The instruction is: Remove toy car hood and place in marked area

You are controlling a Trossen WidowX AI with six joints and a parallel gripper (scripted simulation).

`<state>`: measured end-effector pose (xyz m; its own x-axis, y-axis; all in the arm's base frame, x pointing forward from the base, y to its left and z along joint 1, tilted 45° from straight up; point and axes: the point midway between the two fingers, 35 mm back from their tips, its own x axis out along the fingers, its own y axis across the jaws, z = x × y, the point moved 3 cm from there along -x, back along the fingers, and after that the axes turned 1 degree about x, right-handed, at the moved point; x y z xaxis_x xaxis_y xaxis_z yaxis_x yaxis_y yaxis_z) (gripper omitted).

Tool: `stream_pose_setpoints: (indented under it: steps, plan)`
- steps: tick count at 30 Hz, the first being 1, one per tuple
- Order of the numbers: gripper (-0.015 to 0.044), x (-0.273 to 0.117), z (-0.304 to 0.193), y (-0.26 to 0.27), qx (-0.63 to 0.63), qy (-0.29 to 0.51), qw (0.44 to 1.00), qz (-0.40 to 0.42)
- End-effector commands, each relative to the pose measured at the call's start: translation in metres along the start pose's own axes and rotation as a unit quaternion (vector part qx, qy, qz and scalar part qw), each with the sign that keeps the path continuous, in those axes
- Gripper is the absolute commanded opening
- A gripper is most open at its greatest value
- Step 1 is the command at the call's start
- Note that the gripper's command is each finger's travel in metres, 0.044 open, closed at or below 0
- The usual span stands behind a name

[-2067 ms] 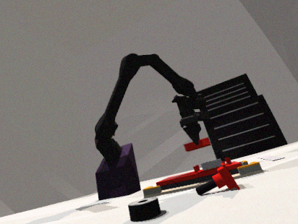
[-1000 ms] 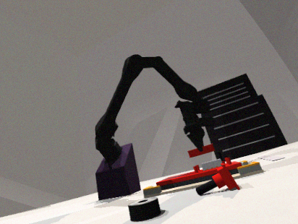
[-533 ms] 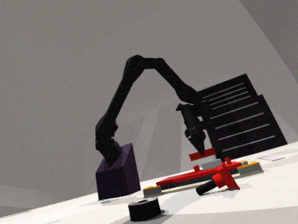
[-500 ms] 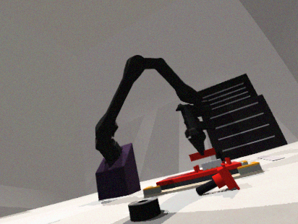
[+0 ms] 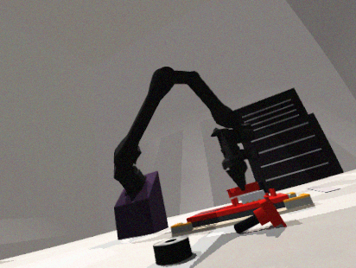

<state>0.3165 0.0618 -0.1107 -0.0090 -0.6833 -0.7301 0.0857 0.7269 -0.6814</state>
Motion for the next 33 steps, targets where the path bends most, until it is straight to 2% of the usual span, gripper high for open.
stream_pose_setpoints:
  steps: [1, 33]
  plan:
    - [0.0000, 0.008, -0.004, -0.002, -0.005, 0.004, 1.000, -0.006]
    - [0.0000, 0.025, -0.006, -0.003, -0.005, 0.005, 1.000, -0.007]
